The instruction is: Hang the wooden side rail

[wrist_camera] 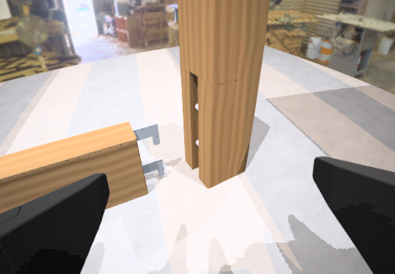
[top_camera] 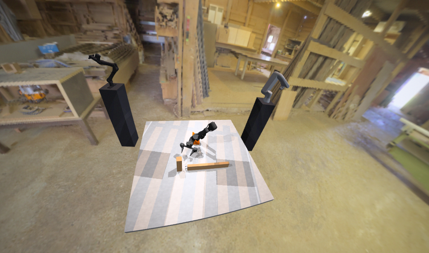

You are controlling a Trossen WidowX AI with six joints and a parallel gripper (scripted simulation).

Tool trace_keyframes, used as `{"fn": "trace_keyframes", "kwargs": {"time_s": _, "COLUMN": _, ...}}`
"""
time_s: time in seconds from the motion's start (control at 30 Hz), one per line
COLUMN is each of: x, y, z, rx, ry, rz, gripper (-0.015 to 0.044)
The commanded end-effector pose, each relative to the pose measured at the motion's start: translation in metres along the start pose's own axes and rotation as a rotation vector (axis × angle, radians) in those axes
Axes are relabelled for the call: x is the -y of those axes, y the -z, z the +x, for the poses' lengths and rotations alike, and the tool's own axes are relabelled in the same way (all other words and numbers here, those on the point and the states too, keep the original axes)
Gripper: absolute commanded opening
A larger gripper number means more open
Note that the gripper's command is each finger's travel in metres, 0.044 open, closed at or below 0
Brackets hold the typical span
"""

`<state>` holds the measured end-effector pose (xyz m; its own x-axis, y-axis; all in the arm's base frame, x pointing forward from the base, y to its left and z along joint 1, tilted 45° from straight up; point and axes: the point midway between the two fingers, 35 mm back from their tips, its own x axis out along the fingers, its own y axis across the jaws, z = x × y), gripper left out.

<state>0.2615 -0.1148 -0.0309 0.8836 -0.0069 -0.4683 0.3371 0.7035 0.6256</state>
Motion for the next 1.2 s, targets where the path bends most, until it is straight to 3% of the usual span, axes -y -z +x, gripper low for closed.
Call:
{"fn": "trace_keyframes", "kwargs": {"time_s": 0.0, "x": 0.000, "y": 0.000, "z": 0.000, "rx": 0.000, "ry": -0.004, "rz": -0.006, "gripper": 0.0440}}
{"fn": "trace_keyframes", "kwargs": {"time_s": 0.23, "x": 0.001, "y": -0.001, "z": 0.005, "rx": -0.014, "ry": 0.009, "rz": 0.009, "gripper": 0.0440}}
{"fn": "trace_keyframes", "kwargs": {"time_s": 0.57, "x": -0.007, "y": -0.033, "z": 0.047, "rx": -0.219, "ry": 0.227, "rz": 0.186, "gripper": 0.0440}}
{"fn": "trace_keyframes", "kwargs": {"time_s": 0.83, "x": -0.045, "y": -0.058, "z": 0.034, "rx": -0.334, "ry": 0.393, "rz": 0.251, "gripper": 0.0440}}
{"fn": "trace_keyframes", "kwargs": {"time_s": 1.17, "x": -0.054, "y": -0.060, "z": 0.026, "rx": -0.360, "ry": 0.429, "rz": 0.261, "gripper": 0.0440}}
